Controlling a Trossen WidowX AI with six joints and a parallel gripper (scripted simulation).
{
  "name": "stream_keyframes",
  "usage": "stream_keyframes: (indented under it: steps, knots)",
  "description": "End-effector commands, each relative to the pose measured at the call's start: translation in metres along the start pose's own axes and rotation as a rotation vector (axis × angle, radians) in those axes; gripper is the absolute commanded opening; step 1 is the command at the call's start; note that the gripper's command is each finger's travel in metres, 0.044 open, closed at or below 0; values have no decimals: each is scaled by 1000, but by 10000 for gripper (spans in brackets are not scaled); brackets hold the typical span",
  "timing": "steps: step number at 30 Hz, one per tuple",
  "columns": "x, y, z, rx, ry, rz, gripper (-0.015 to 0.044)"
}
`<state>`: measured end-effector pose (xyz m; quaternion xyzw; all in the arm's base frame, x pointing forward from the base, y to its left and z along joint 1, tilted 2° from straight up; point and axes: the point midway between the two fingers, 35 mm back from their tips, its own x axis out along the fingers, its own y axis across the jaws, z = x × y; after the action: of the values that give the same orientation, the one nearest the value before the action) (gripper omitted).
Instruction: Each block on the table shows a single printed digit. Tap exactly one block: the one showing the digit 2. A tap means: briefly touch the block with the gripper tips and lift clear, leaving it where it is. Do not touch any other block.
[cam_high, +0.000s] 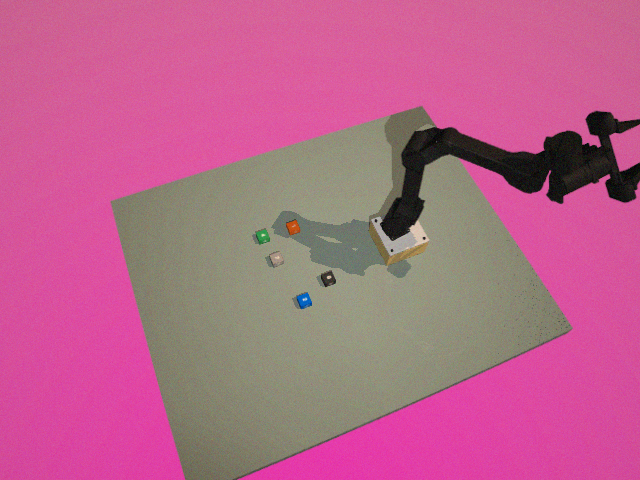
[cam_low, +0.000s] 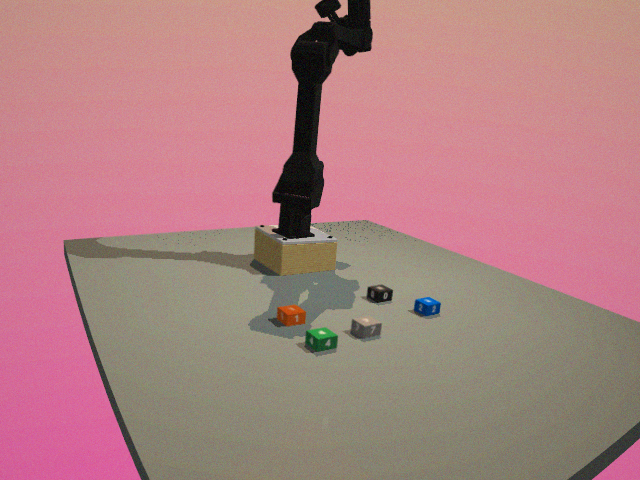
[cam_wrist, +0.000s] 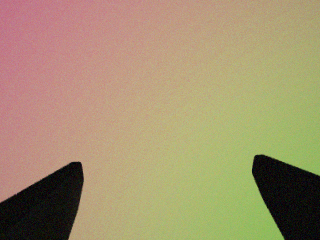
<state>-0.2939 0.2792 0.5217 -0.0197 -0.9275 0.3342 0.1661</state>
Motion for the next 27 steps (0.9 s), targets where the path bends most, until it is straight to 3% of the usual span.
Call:
stream_keyframes:
  steps: [1, 12, 19, 27]
  knots:
    - [-2, 2, -2, 2, 5, 6, 400]
    - [-140, 126, -89, 305, 371, 453, 400]
    - [-262, 176, -120, 521, 683, 681, 400]
    - [-414, 193, -123, 751, 1102, 854, 400]
